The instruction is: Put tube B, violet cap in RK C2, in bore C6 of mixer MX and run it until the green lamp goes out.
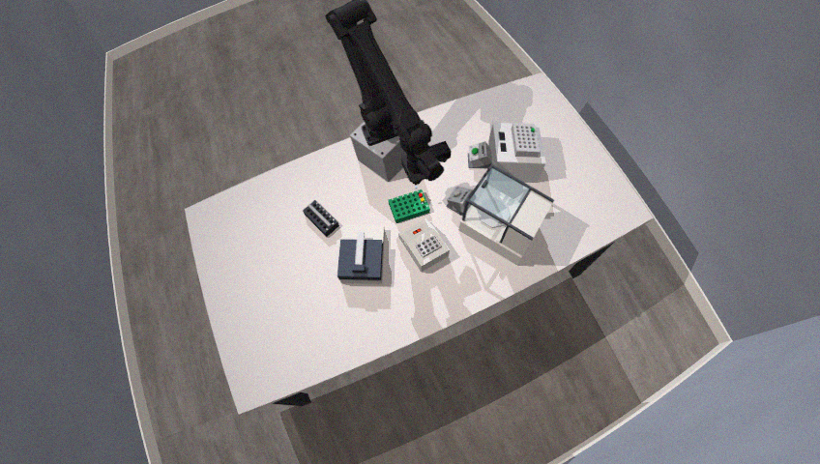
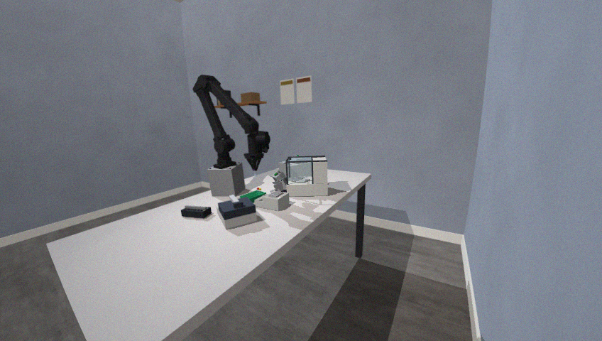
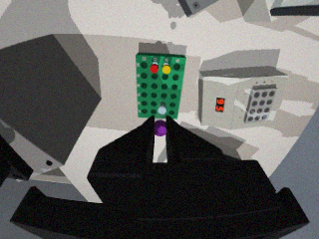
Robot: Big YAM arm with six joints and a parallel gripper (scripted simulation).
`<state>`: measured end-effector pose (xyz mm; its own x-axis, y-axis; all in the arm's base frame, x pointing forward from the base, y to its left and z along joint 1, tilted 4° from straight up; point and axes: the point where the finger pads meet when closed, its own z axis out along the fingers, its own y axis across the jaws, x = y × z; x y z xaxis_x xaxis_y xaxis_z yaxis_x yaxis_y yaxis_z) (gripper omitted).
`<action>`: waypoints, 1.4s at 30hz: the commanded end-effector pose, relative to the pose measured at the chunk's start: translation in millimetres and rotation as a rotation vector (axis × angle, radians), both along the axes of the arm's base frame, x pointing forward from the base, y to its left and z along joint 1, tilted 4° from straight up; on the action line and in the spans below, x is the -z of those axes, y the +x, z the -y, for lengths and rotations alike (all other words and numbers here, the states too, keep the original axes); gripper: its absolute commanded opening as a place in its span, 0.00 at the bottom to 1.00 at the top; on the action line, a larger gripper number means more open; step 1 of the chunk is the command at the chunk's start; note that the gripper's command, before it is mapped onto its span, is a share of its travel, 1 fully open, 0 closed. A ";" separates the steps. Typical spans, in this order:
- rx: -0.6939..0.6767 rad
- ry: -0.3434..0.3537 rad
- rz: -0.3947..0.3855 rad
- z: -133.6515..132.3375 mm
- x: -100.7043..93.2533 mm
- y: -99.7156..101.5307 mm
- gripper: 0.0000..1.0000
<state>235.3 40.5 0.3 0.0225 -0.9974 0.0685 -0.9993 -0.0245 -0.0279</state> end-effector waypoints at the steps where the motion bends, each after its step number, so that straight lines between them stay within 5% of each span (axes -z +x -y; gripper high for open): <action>1: -0.003 0.016 0.061 -11.2 -24.9 24.4 0.09; 38: -0.003 0.018 0.067 -14.7 -84.4 21.7 0.09; 42: -0.003 0.011 0.038 -9.6 -73.0 13.0 0.09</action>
<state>236.0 44.9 62.5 0.0226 -0.9975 0.0665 -0.9990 -0.0251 -0.0362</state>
